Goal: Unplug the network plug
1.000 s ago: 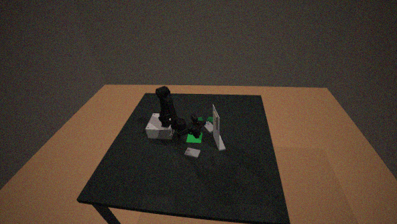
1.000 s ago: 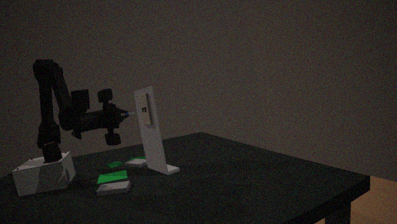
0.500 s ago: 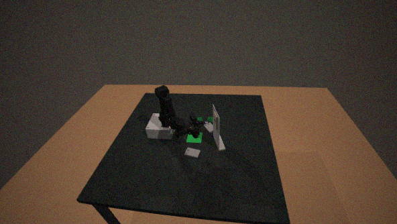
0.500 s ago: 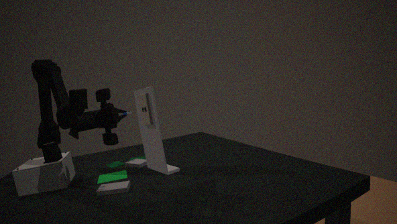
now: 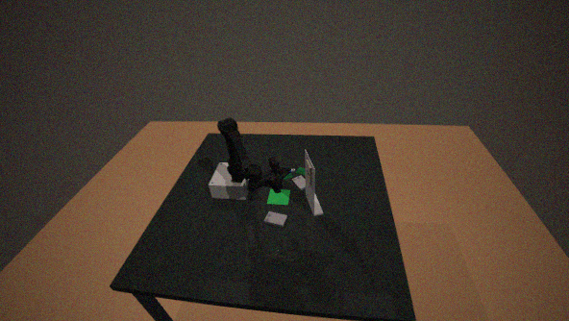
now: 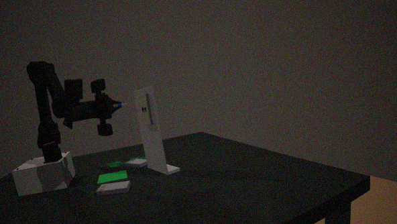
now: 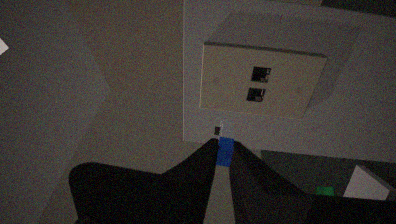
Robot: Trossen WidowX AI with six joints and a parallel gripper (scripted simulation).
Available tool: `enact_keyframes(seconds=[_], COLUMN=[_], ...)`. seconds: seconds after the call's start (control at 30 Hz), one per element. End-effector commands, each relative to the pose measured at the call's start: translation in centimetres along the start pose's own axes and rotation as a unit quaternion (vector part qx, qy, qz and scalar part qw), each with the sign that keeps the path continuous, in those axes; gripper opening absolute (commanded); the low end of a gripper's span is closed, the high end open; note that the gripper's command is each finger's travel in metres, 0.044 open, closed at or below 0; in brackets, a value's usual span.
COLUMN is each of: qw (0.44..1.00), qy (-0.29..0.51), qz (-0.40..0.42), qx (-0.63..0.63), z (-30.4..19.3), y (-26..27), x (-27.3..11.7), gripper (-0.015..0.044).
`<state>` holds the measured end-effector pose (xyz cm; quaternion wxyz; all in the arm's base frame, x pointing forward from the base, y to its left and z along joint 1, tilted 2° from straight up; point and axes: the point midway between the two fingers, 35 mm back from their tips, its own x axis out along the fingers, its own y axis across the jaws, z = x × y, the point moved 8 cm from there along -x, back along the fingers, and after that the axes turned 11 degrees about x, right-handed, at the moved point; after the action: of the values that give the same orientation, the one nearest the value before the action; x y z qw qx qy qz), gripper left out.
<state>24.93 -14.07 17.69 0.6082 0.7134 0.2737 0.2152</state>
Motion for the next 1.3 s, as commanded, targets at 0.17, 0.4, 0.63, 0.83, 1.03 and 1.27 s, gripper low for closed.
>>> enact_keyframes(seconds=[0.17, 0.4, 0.63, 0.83, 1.03, 1.27], qw=[1.000, 1.000, 0.996, 0.989, 0.979, 0.964], qy=[0.001, -0.017, -0.055, -0.087, -0.120, -0.159], qz=[0.001, -0.009, -0.036, -0.064, -0.095, -0.136], qx=[-0.006, 0.020, 0.068, 0.104, 0.136, 0.167], z=[-1.0, -1.6, -2.6, -3.6, -4.7, -6.1], y=[2.0, 1.6, 0.2, -1.0, -2.4, -4.1], x=[-0.7, 0.4, 2.3, 3.6, 4.7, 5.6], gripper=[0.0000, 0.0000, 0.0000, 0.0000, 0.0000, 0.0000])
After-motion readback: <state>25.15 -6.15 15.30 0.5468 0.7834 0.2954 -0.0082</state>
